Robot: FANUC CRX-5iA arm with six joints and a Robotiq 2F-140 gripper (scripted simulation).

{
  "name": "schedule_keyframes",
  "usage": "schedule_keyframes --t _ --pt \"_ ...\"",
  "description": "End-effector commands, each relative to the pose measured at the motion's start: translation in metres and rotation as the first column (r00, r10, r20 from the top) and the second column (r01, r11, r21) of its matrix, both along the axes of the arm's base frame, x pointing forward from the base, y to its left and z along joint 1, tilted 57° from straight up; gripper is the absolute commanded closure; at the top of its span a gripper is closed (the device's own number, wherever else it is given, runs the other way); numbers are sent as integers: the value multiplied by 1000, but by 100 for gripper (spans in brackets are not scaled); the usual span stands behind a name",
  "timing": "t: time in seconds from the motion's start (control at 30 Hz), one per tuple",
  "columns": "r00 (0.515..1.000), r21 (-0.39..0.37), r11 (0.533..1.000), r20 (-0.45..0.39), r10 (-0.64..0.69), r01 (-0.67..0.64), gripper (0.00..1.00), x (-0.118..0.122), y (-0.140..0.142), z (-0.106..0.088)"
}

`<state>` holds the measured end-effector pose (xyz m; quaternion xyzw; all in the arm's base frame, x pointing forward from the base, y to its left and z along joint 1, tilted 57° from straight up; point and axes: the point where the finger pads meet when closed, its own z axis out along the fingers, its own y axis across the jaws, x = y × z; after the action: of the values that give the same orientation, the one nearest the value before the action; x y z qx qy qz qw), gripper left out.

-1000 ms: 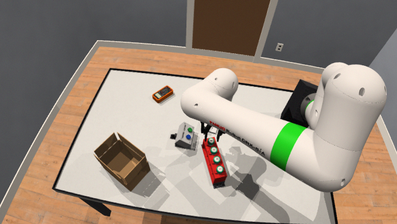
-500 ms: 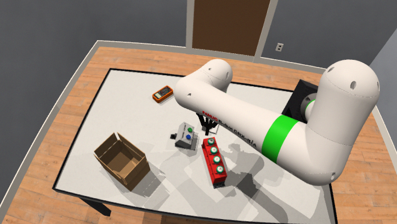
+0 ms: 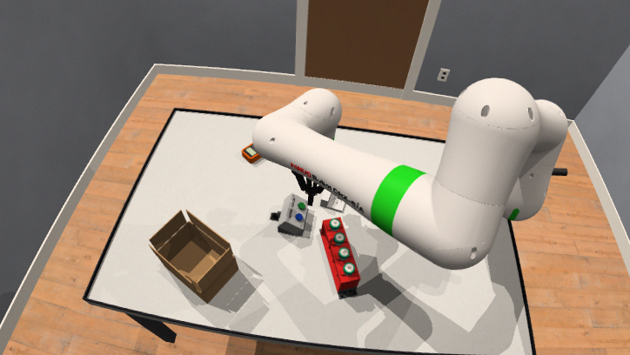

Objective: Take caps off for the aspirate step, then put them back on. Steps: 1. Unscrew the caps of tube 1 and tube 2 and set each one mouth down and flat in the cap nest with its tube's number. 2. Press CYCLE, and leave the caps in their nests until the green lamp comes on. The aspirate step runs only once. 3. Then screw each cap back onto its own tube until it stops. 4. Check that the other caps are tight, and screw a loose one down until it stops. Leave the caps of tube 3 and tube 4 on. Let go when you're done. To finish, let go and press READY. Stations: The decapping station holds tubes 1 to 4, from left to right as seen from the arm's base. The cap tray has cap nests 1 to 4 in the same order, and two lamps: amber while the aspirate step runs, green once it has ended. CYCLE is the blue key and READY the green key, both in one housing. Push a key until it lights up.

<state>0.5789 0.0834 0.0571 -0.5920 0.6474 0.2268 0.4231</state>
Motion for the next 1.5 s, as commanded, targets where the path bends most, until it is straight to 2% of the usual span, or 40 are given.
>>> schedule_keyframes --t 0.0,0.07,0.4,0.57,1.47 --pt "1000 -1 1000 1 0 0 90 25 2 -16" --pt "1000 -1 1000 1 0 0 90 37 4 -24" --pt "1000 -1 1000 1 0 0 90 38 6 -25" --pt "1000 -1 1000 1 0 0 90 42 18 -33" --pt "1000 -1 1000 1 0 0 90 44 22 -36"
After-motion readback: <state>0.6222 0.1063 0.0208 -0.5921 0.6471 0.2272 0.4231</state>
